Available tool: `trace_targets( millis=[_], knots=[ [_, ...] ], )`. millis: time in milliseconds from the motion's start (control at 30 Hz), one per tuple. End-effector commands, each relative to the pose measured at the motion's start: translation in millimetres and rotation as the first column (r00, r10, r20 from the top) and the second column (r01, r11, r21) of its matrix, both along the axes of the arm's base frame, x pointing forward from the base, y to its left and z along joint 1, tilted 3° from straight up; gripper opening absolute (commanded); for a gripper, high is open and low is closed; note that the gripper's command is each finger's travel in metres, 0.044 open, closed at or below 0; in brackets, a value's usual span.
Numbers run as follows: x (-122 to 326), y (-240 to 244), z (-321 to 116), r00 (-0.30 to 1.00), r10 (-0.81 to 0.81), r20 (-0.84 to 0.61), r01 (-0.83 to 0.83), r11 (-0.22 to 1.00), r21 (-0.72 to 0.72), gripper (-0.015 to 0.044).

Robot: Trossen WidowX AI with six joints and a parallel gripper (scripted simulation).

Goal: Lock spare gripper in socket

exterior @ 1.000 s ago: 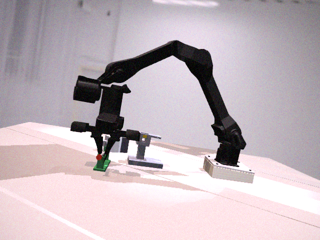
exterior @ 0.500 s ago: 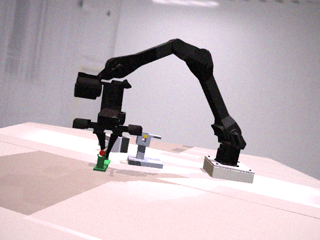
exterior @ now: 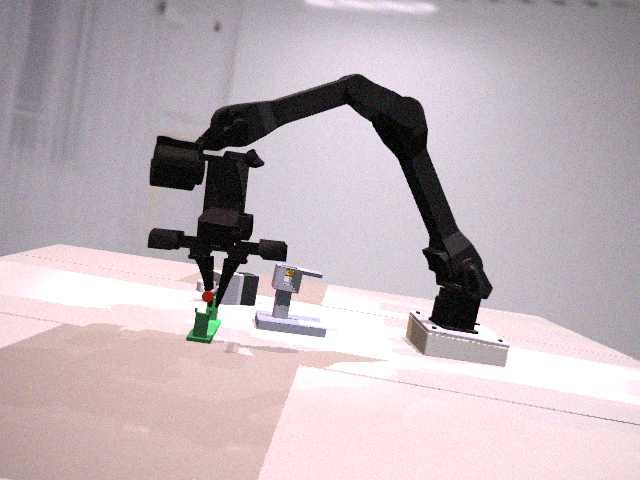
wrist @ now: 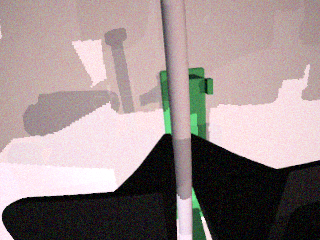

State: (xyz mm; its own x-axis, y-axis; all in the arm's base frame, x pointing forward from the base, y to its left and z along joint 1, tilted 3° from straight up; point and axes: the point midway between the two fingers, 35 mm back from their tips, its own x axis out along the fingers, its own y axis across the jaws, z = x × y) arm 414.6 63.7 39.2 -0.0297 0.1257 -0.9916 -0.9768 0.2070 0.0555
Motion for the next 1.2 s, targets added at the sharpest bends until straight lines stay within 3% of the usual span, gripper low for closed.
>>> trace_targets(
  millis=[0, 633, 1167],
  knots=[
    [0.0, 0.0, -0.3, 1.0, 0.0, 0.0, 0.0, 1.0, 0.0, 0.0],
    [-3.0, -56.3, 9.1, 1.0, 0.001, -0.001, -0.001, 1.0, -0.006, 0.0],
    [-3.3, -57.7, -9.1, 1.0, 0.002, -0.005, -0.002, 1.0, -0.003, 0.0]
  ],
)
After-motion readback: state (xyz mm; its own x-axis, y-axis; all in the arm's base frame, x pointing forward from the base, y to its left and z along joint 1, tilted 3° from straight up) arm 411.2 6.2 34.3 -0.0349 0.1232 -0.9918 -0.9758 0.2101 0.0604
